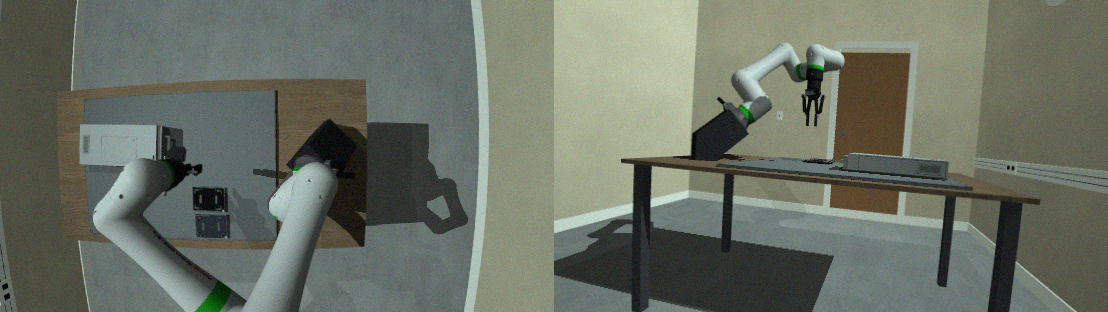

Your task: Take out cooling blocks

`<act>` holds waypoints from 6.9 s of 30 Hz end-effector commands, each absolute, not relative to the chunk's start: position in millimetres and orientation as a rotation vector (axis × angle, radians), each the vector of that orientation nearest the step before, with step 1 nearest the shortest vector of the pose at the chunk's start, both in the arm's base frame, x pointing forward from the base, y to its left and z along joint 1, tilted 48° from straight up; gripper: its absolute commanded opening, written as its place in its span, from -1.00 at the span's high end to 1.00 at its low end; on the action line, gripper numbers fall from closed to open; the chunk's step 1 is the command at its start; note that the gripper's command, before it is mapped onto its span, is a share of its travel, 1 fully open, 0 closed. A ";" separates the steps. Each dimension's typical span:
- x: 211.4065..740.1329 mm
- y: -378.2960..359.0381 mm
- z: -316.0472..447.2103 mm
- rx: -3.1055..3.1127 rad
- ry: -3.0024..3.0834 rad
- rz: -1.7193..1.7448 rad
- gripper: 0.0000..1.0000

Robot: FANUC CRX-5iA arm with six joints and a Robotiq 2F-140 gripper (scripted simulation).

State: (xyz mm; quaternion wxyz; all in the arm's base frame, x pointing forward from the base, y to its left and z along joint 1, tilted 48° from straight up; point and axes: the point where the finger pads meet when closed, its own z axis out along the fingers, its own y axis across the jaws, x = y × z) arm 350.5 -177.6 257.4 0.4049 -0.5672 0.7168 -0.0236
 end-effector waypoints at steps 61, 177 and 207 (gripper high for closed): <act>554.2 -260.2 239.1 -1.432 1.810 -0.062 0.32; 597.8 -230.7 188.3 -1.431 1.810 -0.062 0.32; 590.9 -227.6 184.0 -1.432 1.810 -0.062 0.32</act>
